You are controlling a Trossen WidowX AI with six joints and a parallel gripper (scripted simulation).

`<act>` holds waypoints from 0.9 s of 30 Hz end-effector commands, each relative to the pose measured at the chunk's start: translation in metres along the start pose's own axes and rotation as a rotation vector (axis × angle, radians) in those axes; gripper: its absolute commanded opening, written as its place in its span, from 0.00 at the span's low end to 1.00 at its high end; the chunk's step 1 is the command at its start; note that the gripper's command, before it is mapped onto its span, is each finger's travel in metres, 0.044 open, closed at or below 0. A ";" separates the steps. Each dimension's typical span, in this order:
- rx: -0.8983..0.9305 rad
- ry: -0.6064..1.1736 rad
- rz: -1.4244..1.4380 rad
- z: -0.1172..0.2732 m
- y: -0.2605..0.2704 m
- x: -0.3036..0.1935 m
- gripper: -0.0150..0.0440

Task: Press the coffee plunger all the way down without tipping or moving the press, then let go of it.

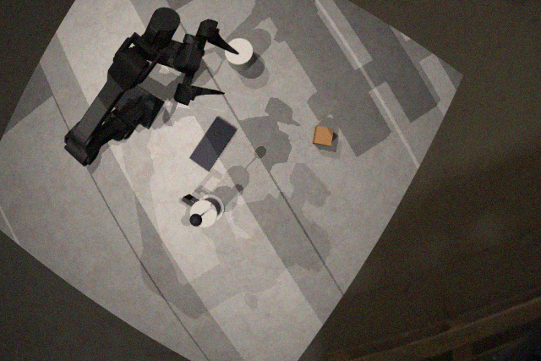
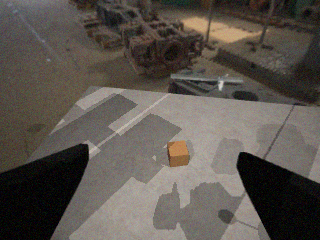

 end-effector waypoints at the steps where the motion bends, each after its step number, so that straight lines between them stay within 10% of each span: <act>1: -0.117 0.020 -0.049 -0.010 -0.058 0.013 1.00; 14: -0.510 0.080 -0.151 -0.015 -0.241 0.008 1.00; 27: -0.562 0.092 -0.167 -0.029 -0.266 -0.020 1.00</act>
Point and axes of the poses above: the point midway between the two fingers, 35 mm back from their tips, its own z axis back along the fingers, its own y axis across the jaws, x = y × z, the point moved 9 cm from there along z, back along the fingers, and after that the axes turned 2 degrees about z, right-handed, at the moved point
